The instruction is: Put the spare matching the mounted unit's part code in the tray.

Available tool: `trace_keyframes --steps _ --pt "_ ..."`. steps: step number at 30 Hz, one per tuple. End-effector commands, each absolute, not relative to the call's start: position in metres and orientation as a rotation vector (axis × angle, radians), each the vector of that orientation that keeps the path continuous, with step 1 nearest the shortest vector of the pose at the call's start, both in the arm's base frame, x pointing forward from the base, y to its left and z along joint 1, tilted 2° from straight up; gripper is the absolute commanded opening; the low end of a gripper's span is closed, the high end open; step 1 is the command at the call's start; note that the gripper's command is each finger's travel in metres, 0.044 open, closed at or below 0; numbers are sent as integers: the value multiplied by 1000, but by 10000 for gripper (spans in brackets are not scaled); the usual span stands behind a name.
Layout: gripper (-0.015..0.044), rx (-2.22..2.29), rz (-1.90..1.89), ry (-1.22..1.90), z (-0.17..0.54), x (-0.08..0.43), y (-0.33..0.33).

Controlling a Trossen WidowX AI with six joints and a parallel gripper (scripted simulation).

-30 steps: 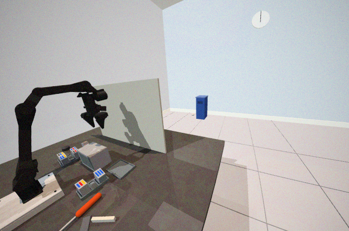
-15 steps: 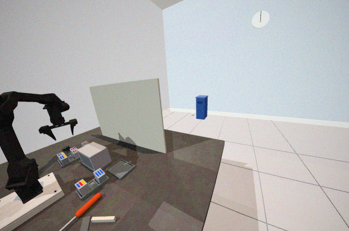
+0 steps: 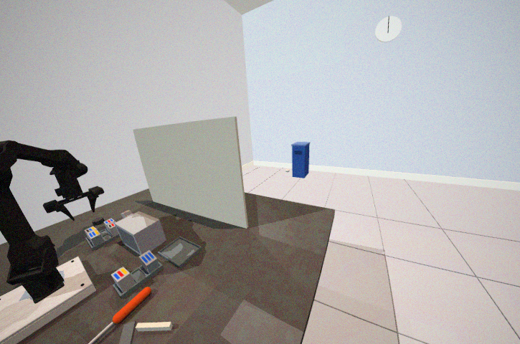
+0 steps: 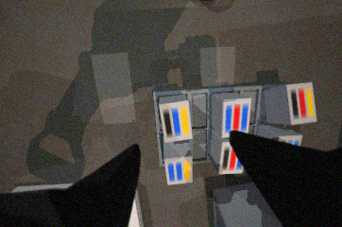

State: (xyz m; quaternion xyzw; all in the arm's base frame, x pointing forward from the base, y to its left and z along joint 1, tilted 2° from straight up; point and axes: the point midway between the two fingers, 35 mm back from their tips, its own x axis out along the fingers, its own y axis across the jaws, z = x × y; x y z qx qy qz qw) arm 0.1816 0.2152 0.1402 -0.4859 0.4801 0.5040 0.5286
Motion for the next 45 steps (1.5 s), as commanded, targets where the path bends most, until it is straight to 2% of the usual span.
trace_keyframes --steps 1,45 --pt "300 -1171 1208 1160 119 184 210" --pt "300 -1171 1208 1160 59 186 215"
